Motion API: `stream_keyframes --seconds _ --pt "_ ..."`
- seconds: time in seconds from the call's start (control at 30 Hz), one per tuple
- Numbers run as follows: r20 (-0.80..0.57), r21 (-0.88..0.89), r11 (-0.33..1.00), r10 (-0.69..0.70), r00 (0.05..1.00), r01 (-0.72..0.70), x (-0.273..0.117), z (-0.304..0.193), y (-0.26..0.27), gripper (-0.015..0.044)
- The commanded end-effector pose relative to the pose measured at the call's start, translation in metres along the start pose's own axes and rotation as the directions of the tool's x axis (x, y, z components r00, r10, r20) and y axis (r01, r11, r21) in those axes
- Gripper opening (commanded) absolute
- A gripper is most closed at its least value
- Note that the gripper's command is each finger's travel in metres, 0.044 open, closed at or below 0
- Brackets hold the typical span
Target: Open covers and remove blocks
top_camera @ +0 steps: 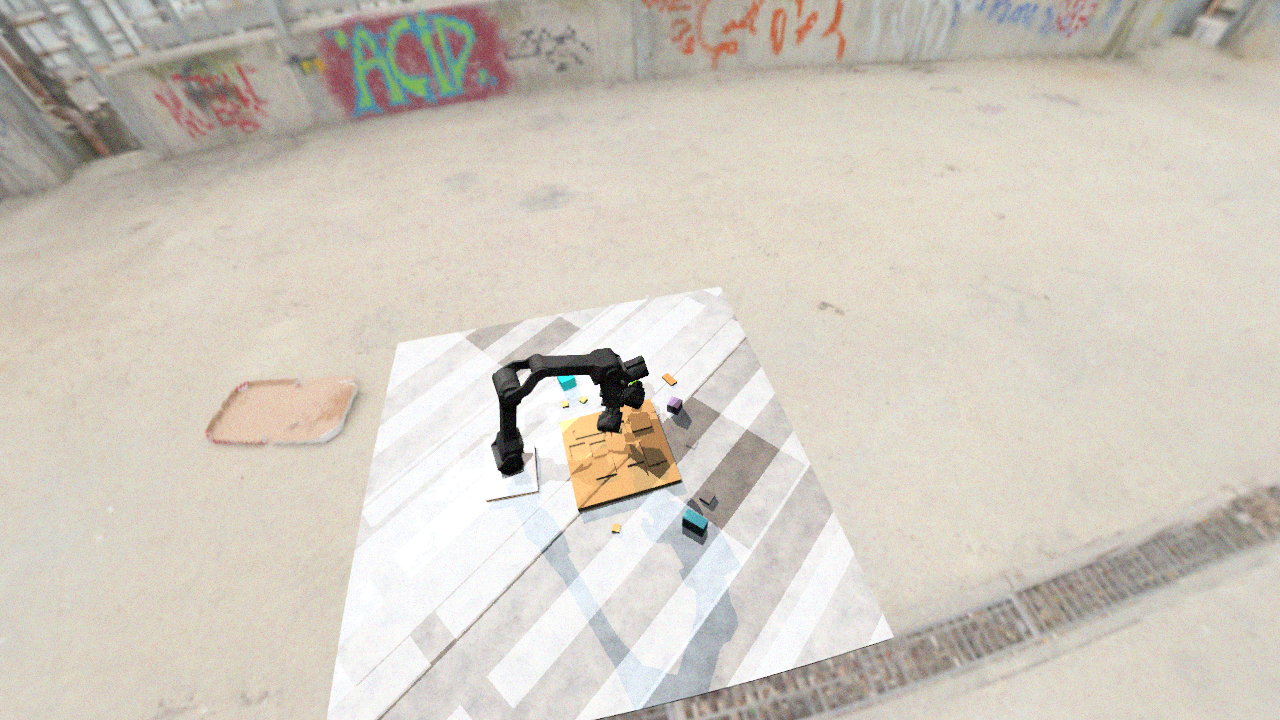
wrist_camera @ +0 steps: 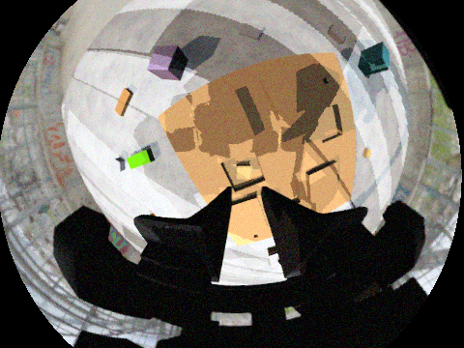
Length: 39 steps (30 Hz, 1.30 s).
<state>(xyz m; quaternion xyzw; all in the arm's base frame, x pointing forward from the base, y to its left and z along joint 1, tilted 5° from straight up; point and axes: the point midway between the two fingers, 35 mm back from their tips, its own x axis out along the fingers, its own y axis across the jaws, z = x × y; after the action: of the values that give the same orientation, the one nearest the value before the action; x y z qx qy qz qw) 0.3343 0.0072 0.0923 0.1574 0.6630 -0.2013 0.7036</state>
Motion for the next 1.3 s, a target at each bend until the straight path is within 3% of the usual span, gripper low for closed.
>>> stream_keyframes --seconds 0.0,1.27 --pt "-0.006 0.001 1.0 -0.008 1.0 0.008 0.011 -0.001 -0.001 0.0144" --pt "-0.006 0.001 1.0 -0.008 1.0 0.008 0.037 -0.001 -0.002 0.0144"
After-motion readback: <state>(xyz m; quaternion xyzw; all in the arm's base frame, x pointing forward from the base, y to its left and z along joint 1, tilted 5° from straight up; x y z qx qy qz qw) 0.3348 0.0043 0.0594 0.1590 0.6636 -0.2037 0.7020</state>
